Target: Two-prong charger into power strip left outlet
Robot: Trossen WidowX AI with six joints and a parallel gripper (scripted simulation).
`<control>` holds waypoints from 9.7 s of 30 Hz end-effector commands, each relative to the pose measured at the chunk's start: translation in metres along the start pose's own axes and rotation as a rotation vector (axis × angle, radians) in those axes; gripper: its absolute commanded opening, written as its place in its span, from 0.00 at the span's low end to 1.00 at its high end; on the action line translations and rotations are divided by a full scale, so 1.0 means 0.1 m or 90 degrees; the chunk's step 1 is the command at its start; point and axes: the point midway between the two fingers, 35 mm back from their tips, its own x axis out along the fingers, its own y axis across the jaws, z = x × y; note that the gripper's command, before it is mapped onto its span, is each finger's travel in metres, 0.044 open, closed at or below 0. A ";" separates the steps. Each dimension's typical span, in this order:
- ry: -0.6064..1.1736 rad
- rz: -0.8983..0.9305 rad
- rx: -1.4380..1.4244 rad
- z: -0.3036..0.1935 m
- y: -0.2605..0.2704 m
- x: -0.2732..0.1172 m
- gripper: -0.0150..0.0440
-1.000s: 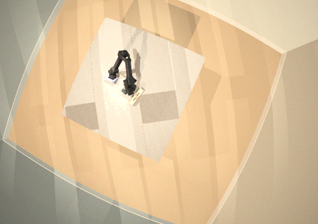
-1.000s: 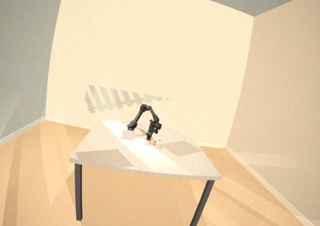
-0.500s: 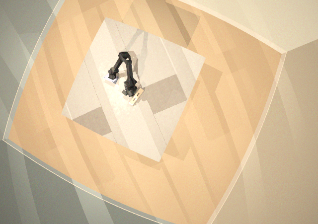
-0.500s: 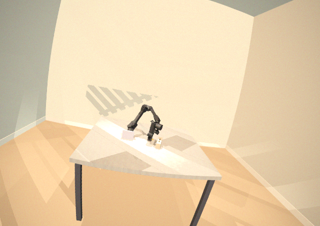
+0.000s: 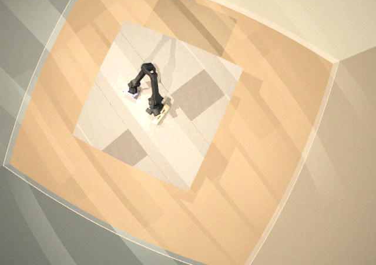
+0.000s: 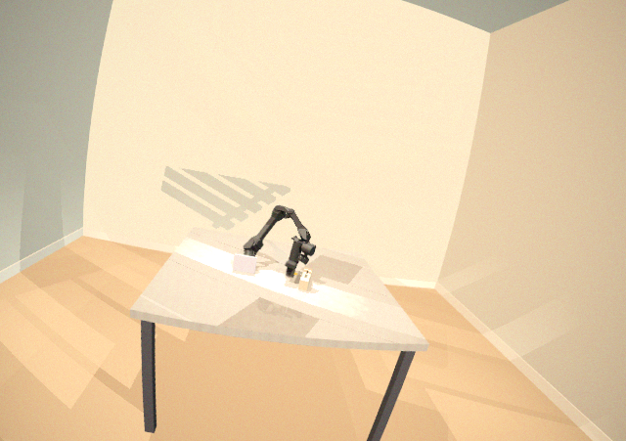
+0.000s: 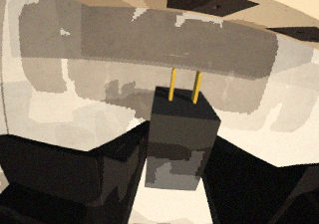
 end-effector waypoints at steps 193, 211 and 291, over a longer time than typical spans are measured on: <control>-0.006 0.001 0.001 0.57 -0.02 -0.03 0.25; -0.006 0.001 0.001 0.55 -0.02 -0.03 0.25; 0.010 0.001 0.013 0.49 -0.02 -0.02 0.25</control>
